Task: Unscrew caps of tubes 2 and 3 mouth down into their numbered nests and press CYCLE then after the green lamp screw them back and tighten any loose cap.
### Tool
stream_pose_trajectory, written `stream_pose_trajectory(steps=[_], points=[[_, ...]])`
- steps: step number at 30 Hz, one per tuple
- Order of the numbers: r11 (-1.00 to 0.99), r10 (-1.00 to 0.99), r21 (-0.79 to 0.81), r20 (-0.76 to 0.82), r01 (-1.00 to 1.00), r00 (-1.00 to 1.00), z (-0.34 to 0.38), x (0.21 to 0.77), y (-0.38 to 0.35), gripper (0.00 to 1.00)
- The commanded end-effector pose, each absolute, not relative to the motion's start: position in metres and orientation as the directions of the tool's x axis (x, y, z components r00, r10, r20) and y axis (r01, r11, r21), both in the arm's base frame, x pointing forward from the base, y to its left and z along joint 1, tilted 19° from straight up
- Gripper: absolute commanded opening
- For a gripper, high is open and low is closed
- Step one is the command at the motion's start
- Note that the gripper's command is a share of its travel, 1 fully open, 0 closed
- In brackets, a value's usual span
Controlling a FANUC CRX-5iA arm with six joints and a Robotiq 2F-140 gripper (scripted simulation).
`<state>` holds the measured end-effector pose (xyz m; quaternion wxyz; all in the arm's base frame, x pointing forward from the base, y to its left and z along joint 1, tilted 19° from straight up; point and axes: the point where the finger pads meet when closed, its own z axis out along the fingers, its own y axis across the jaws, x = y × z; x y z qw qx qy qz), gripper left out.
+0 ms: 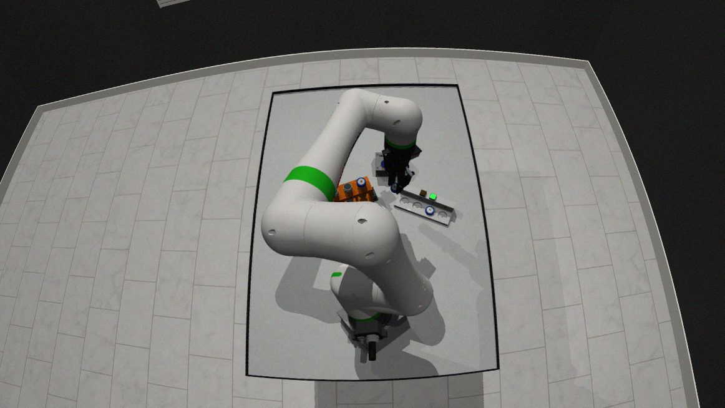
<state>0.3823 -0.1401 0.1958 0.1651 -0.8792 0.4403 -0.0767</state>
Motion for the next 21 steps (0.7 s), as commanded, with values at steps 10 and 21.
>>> stream_pose_trajectory(steps=[10, 21], points=[[-0.554, -0.81, -0.334, 0.005, -0.762, 0.586, 0.215, 0.388, -0.058, 0.3], [-0.554, -0.81, -0.335, 0.005, -0.762, 0.586, 0.234, 0.392, 0.025, 0.3]])
